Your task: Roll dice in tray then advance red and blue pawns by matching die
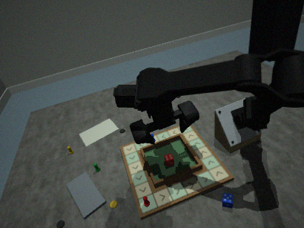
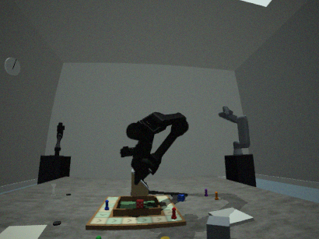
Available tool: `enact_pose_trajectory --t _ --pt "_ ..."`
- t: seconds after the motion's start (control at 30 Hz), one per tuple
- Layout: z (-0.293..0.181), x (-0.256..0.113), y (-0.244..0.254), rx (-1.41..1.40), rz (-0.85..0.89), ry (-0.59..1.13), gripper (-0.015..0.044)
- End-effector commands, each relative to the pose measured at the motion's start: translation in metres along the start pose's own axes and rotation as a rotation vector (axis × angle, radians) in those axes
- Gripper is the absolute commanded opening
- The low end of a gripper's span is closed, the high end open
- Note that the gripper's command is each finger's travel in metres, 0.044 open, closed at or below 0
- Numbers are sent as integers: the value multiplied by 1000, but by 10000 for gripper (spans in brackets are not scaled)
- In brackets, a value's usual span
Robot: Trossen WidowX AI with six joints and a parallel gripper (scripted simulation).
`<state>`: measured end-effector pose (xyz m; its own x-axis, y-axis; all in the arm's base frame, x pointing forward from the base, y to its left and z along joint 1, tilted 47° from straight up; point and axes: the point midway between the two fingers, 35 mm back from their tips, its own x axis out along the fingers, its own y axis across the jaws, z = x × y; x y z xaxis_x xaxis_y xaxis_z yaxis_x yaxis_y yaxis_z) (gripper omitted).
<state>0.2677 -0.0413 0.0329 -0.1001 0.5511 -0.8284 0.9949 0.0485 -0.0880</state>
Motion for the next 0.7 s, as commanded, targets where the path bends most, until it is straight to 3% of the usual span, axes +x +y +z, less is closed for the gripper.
enact_pose_trajectory --t 0.0,0.13,0.33,0.67 --pt "3 2 6 2 81 222 440" --pt "5 4 1 16 41 148 440" --pt "-60 -3 -3 -244 83 128 282" --pt "-178 0 -69 -855 169 163 275"
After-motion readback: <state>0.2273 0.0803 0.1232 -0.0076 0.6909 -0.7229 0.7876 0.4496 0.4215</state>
